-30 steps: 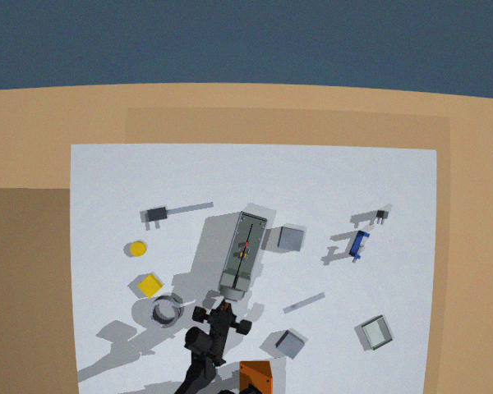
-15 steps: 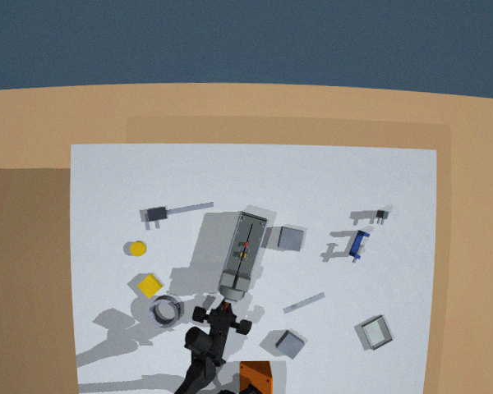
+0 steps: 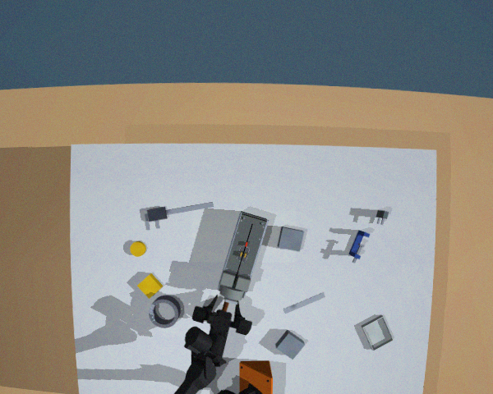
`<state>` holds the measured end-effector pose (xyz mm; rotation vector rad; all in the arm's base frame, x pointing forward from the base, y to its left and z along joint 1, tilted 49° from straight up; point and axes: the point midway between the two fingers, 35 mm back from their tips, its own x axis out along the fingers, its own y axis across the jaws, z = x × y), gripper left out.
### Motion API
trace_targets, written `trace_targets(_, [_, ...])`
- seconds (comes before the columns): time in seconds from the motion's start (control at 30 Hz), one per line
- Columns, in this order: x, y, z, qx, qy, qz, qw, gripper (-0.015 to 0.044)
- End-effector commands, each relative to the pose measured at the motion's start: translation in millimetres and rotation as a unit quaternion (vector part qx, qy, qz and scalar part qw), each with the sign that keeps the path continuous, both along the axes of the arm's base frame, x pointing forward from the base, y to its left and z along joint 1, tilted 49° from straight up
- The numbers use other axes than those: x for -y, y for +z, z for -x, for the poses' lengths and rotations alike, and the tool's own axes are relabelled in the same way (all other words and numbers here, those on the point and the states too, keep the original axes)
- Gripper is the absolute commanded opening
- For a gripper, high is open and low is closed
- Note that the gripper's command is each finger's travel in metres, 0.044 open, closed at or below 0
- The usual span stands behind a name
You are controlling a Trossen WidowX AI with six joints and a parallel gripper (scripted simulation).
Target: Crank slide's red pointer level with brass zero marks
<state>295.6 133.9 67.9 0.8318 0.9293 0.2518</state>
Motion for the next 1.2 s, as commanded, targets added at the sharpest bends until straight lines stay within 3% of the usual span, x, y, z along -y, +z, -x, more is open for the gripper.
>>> trace_targets(0.0, [0, 0, 0, 0.000, 0.000, 0.000, 1.000, 0.0440])
trace_targets(0.57, [40, 35, -9, -0.001, 0.000, 0.002, 1.000, 0.0440])
trace_targets(1.17, [124, 106, -23, -0.006, -0.002, 0.005, 1.000, 0.0440])
